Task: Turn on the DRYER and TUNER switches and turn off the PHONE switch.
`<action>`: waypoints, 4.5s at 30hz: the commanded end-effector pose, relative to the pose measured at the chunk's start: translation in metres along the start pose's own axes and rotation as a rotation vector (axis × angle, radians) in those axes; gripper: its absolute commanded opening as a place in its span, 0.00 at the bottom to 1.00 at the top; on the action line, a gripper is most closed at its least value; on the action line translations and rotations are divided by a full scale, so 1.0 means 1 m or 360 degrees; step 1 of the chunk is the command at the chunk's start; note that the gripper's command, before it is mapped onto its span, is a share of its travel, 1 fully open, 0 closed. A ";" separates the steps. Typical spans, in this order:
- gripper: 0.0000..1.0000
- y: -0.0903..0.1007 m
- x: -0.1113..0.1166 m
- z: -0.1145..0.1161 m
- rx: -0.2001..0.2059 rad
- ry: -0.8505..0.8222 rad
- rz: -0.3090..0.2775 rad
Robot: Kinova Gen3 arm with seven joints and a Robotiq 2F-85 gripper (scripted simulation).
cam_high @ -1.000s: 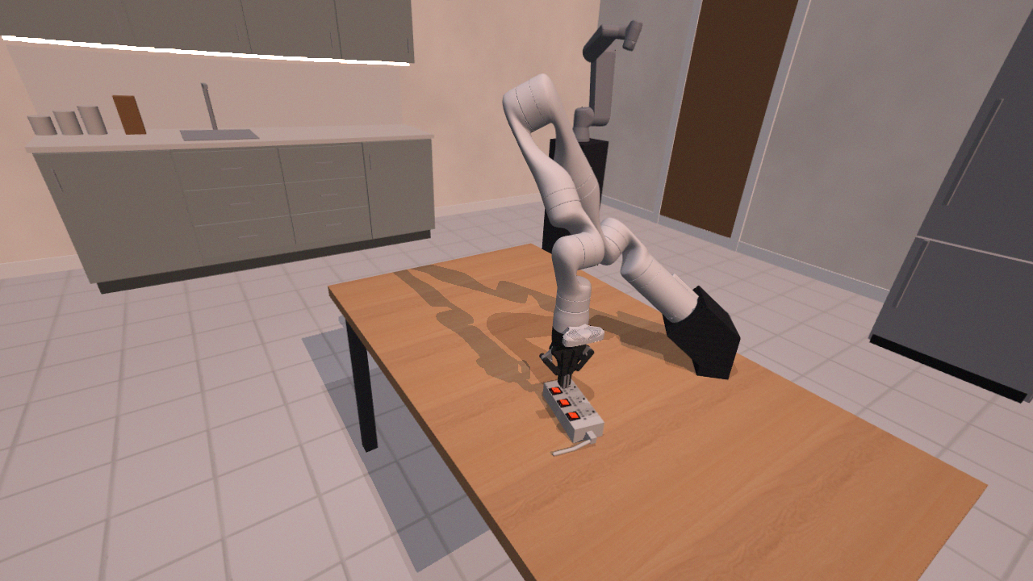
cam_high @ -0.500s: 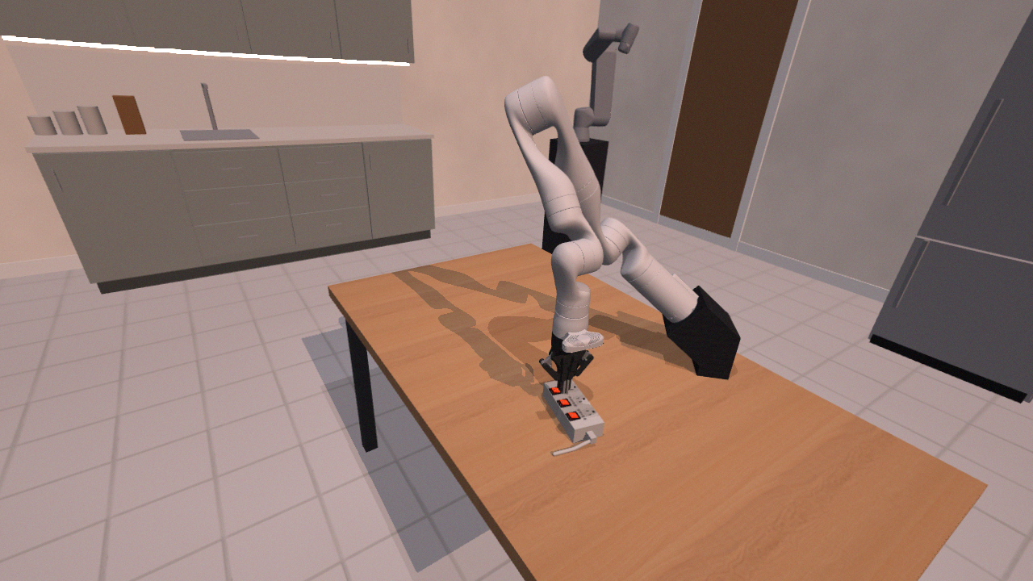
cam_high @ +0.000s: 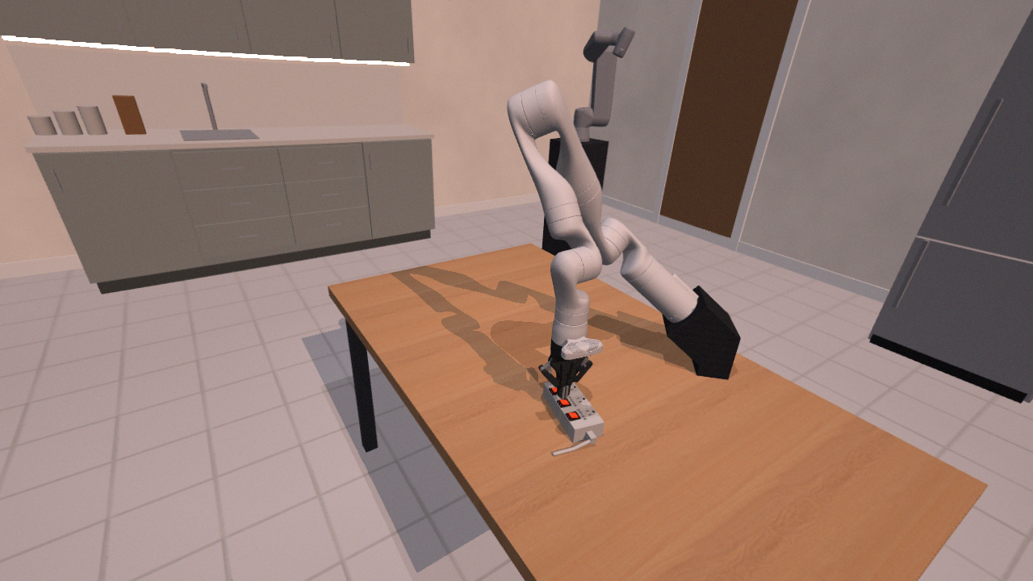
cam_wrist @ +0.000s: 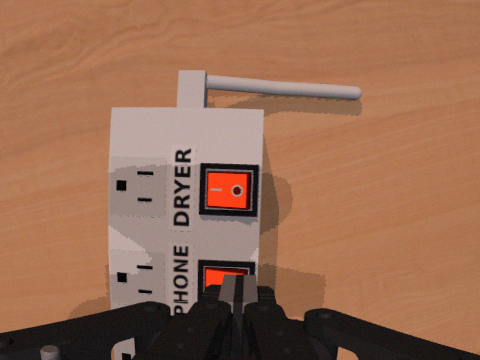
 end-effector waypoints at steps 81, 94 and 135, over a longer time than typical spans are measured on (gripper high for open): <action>0.00 -0.015 -0.001 0.000 -0.0001 0.0001 -0.0012; 0.00 -0.019 -0.001 0.000 -0.0001 0.0001 -0.0012; 0.00 0.020 -0.001 0.000 -0.0001 0.0001 -0.0012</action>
Point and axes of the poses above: the point where the finger pads meet when closed, its own y axis back along the fingers, its own z axis across the jaws, x = y × z, the point moved 7 cm from there along y, back along the fingers, and after that the axes turned 6 degrees about -y, right-handed, at the moved point
